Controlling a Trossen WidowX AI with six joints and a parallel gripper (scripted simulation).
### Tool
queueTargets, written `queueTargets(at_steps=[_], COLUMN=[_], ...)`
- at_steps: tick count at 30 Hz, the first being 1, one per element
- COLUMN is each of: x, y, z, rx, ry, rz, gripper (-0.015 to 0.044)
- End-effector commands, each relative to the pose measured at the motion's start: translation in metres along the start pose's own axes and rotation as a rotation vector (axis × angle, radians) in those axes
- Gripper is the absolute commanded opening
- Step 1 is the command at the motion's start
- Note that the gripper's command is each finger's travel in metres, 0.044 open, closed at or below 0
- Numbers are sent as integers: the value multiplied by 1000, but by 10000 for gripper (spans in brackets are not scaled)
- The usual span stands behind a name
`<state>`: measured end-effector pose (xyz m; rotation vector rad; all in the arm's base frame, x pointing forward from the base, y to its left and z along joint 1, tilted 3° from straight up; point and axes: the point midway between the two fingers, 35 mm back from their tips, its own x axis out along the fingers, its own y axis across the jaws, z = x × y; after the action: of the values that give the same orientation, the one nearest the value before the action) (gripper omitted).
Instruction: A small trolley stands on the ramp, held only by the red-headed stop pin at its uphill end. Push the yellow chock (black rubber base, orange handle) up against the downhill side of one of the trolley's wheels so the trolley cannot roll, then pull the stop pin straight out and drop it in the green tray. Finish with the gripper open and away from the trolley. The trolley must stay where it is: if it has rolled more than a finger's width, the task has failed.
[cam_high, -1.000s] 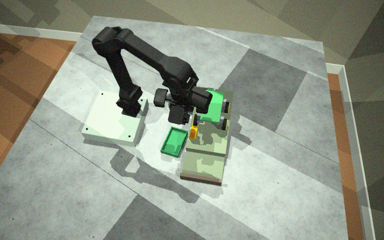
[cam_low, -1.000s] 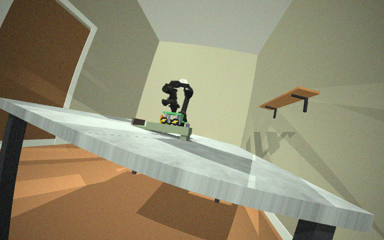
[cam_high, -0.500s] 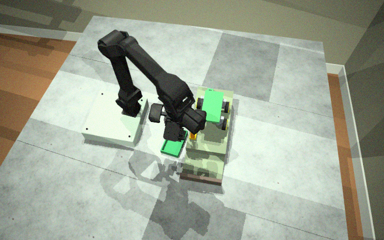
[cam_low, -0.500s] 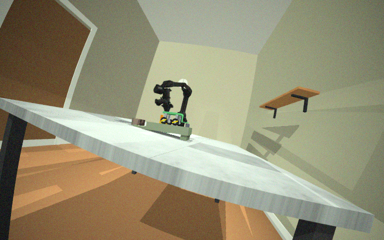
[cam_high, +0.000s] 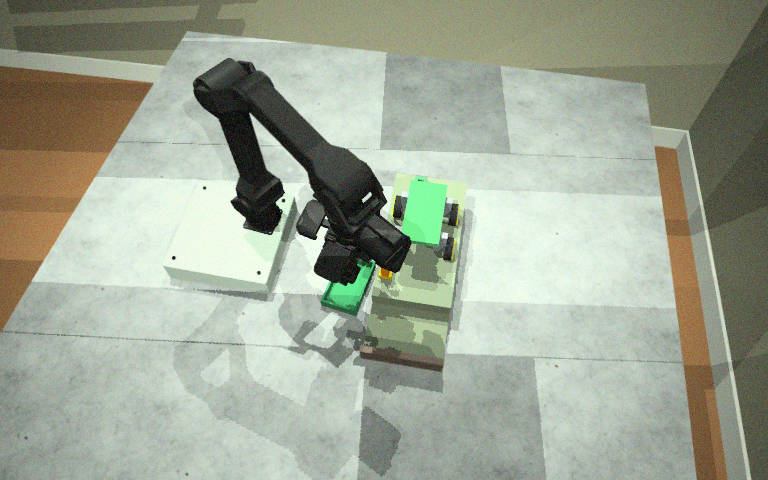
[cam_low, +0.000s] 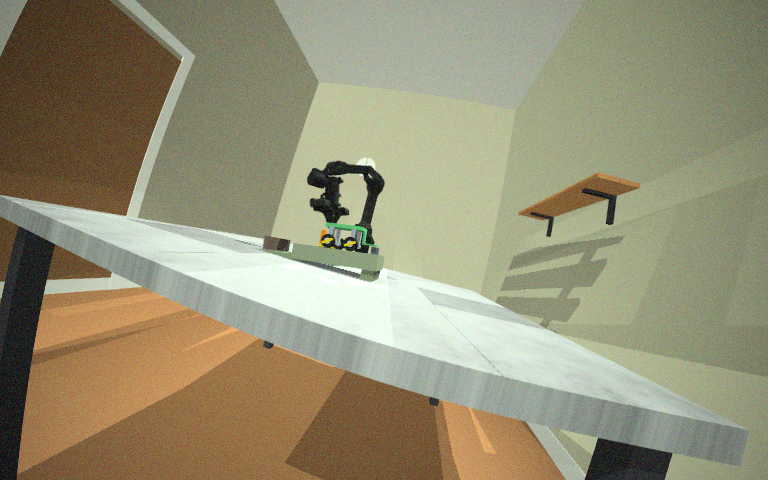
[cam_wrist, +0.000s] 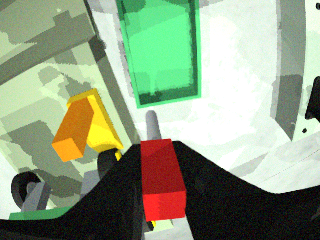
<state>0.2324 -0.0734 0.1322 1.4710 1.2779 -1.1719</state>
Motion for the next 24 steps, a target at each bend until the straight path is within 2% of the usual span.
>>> queueTargets(at_steps=[1, 24], x=[0, 1], y=[-1, -2], z=[0, -4], rx=[106, 807], ry=[-18, -96], rz=[13, 107], gripper=[0, 0])
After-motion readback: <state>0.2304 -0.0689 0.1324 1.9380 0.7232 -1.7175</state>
